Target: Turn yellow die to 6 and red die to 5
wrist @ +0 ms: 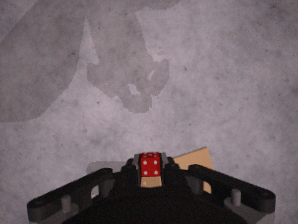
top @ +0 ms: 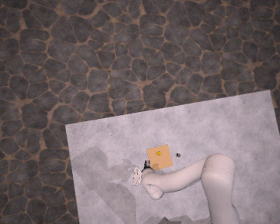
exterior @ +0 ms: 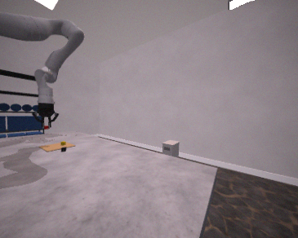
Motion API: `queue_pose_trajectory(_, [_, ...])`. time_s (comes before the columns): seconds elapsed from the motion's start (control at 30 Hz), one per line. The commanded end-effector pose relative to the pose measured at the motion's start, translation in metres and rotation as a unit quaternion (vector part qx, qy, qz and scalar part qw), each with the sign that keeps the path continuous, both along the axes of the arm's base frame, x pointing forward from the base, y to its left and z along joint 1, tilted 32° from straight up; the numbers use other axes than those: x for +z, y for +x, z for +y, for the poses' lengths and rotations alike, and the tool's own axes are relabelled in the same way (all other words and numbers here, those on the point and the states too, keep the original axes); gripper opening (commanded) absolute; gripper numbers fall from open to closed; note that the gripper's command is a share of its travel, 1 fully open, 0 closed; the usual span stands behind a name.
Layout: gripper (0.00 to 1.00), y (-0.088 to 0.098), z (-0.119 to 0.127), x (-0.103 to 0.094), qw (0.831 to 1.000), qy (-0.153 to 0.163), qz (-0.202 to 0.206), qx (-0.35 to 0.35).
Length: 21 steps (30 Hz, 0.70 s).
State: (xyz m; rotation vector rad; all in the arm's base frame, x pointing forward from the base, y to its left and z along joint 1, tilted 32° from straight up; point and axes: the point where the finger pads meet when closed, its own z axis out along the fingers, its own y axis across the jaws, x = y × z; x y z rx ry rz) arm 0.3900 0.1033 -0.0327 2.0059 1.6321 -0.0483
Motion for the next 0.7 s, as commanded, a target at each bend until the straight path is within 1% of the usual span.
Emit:
queue_pose_trajectory(0.0, [0.15, 0.0002, 0.0007, 0.0000, 1.000, 0.003, -0.005, -0.009])
queue_pose_trajectory(0.2, [0.15, 0.0000, 0.0003, -0.0012, 0.998, 0.018, -0.026, -0.057])
queue_pose_trajectory(0.37, [0.15, 0.0000, 0.0000, -0.0026, 0.991, 0.036, -0.052, -0.115])
queue_pose_trajectory(0.43, [0.15, 0.0000, 0.0000, -0.0026, 0.991, 0.036, -0.052, -0.115])
queue_pose_trajectory(0.57, [0.15, 0.0004, 0.0000, -0.0038, 0.980, 0.054, -0.079, -0.172])
queue_pose_trajectory(0.67, [0.15, 0.0009, 0.0001, -0.0048, 0.968, 0.069, -0.102, -0.220])
